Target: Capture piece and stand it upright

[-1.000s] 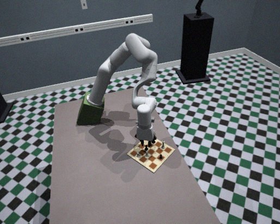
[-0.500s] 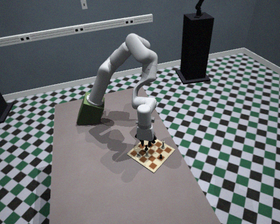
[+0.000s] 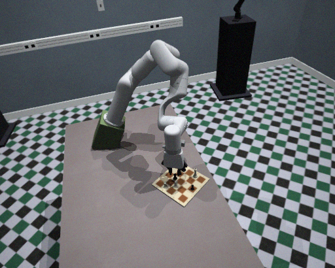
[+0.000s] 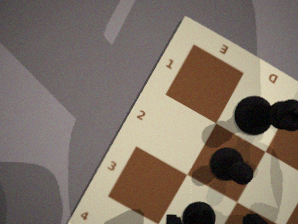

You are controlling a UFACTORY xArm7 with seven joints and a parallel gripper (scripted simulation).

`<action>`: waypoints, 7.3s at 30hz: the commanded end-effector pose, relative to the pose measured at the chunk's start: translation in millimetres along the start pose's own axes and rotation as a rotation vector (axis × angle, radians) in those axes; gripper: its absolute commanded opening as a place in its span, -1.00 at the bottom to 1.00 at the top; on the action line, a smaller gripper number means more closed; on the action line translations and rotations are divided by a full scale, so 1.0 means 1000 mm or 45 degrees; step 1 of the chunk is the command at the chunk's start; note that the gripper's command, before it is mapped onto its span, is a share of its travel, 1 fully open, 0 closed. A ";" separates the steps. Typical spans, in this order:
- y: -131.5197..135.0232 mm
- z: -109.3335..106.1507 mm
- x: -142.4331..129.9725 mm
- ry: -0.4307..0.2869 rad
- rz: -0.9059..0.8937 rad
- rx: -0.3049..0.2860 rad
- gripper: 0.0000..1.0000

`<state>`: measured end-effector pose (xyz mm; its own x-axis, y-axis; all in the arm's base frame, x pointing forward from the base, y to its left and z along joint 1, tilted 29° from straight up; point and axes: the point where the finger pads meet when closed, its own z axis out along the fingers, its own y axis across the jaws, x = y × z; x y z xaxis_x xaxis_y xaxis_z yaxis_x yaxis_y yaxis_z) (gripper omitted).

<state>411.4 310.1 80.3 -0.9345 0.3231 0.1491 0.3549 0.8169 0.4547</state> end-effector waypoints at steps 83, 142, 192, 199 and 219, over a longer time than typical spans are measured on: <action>0.001 0.029 -0.002 -0.004 0.001 -0.004 -1.00; 0.001 -0.071 -0.001 -0.004 0.001 -0.004 -1.00; -0.070 -0.038 0.082 -0.003 0.360 -0.004 -1.00; -0.071 -0.014 0.082 -0.003 0.360 -0.003 -1.00; -0.070 0.029 0.083 -0.003 0.360 -0.004 -1.00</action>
<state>307.0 290.1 39.8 -0.7981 0.5408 0.2656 0.6021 0.6999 0.3843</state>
